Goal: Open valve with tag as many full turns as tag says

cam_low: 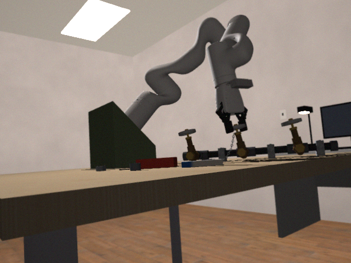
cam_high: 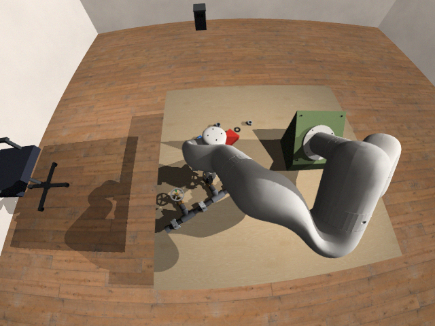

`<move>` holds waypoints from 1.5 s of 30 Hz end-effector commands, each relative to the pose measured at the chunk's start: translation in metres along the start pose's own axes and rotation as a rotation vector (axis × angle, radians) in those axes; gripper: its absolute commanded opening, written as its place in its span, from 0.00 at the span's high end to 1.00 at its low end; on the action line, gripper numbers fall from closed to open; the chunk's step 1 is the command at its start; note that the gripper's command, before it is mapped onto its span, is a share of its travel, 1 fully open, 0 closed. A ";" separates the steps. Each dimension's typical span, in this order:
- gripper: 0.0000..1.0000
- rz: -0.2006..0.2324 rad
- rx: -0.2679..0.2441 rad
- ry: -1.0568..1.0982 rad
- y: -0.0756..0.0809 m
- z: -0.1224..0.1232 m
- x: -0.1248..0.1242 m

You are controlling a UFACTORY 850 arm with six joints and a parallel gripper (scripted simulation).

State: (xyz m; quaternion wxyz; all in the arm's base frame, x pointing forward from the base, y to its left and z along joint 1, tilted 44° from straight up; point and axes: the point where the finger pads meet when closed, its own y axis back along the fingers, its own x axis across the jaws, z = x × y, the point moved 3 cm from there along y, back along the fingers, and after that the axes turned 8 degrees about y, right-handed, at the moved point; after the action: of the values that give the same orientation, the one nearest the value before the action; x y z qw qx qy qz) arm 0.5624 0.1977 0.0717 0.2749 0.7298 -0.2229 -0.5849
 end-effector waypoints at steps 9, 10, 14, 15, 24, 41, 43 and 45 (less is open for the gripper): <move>1.00 0.002 0.026 0.619 0.001 0.000 0.000; 1.00 0.003 0.037 0.783 0.001 0.000 0.000; 1.00 0.007 0.032 0.959 0.001 0.000 0.000; 1.00 0.008 0.033 1.016 0.001 0.000 0.000; 1.00 0.016 0.040 1.394 0.001 0.000 0.000; 1.00 0.019 0.039 1.534 0.001 0.000 0.000; 1.00 0.019 0.039 1.534 0.001 0.000 0.000; 0.00 0.019 0.039 1.534 0.001 0.000 0.000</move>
State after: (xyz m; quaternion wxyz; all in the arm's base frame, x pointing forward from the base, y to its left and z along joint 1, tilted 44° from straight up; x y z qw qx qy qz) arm 0.5615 0.1973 0.0715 0.3444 0.9343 0.0145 0.0911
